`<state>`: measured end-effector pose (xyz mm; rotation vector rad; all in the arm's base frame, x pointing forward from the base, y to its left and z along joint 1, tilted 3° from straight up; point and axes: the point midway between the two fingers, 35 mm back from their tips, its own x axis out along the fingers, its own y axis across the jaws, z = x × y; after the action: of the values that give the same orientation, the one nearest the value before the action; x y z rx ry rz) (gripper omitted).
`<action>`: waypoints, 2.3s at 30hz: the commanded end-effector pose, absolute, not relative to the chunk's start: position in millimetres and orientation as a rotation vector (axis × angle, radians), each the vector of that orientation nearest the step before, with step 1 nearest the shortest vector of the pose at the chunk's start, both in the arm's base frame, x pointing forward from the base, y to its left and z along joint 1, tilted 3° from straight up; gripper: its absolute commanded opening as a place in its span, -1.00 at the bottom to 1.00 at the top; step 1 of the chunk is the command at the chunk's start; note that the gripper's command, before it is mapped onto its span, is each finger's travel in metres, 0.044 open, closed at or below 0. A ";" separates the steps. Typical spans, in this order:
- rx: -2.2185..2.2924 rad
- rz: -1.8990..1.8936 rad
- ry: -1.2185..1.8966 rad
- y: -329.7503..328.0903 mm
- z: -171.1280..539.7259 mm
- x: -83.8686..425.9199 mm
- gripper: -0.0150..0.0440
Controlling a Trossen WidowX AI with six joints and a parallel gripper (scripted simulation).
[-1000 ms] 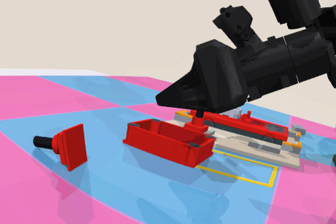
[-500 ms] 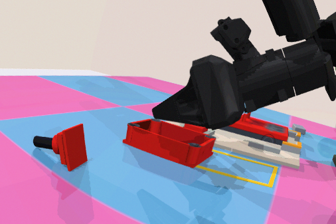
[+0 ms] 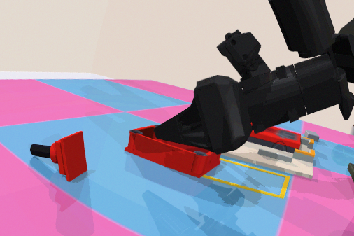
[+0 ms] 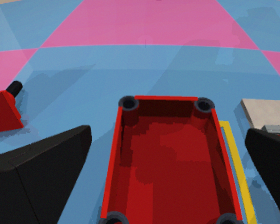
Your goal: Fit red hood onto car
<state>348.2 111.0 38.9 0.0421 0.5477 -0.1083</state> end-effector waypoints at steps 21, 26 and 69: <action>0.044 -0.112 0.546 110.3 26.8 347.2 1.00; 0.044 -0.112 0.546 110.3 24.3 347.1 1.00; 0.042 -0.108 0.547 112.0 66.5 351.5 -0.49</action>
<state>349.7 111.2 51.3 0.0386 0.5532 -0.1122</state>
